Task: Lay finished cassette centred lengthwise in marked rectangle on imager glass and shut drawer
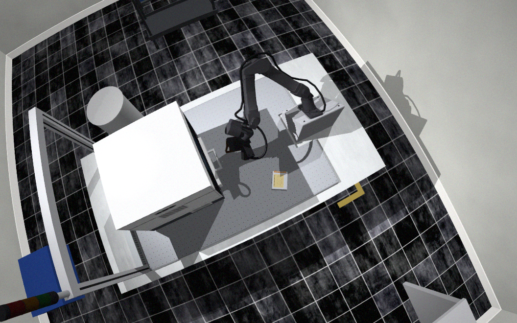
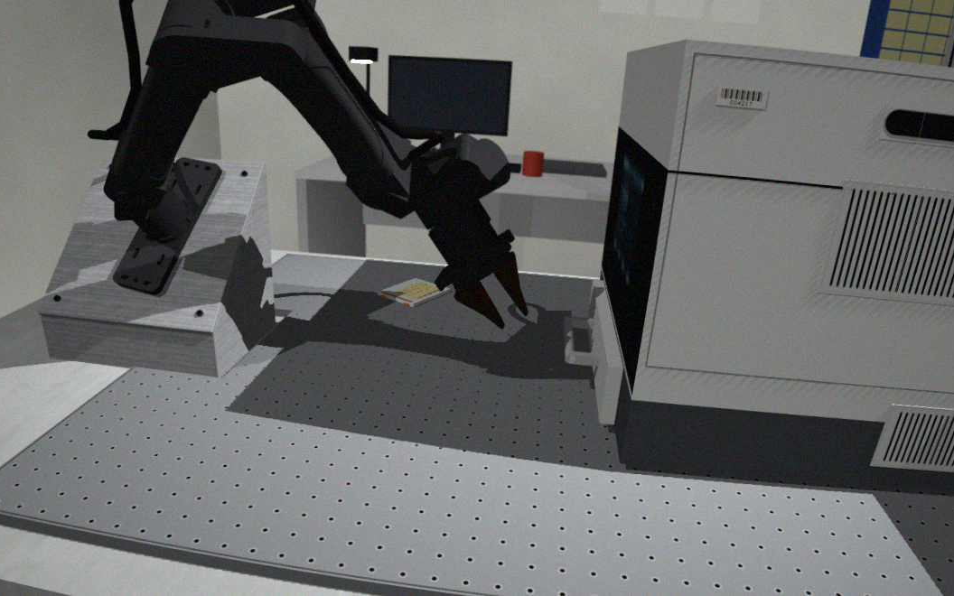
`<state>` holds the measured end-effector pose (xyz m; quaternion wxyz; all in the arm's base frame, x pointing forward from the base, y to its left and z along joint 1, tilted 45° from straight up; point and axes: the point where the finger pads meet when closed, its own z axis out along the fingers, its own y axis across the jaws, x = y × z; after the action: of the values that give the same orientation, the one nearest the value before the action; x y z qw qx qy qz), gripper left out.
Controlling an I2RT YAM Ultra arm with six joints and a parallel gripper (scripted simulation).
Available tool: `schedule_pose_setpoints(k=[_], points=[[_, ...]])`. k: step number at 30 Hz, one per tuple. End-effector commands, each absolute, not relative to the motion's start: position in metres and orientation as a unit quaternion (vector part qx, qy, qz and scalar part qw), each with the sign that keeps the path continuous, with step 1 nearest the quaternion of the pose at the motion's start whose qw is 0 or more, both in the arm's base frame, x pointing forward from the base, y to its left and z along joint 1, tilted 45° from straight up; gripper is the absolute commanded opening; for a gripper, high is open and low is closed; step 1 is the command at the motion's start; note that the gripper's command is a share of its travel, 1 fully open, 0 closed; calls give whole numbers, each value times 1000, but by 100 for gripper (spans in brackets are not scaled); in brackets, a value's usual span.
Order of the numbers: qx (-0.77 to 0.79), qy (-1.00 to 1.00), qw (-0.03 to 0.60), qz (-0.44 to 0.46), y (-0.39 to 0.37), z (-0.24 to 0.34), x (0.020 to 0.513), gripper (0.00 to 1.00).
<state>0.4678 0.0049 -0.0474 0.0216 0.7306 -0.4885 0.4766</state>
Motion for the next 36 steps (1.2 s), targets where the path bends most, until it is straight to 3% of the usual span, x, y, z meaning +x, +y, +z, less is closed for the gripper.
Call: schedule_pose_setpoints(k=[1, 36], points=[[750, -439, -38, 493, 34, -42, 483, 35], [740, -441, -51, 506, 38, -29, 498, 35]])
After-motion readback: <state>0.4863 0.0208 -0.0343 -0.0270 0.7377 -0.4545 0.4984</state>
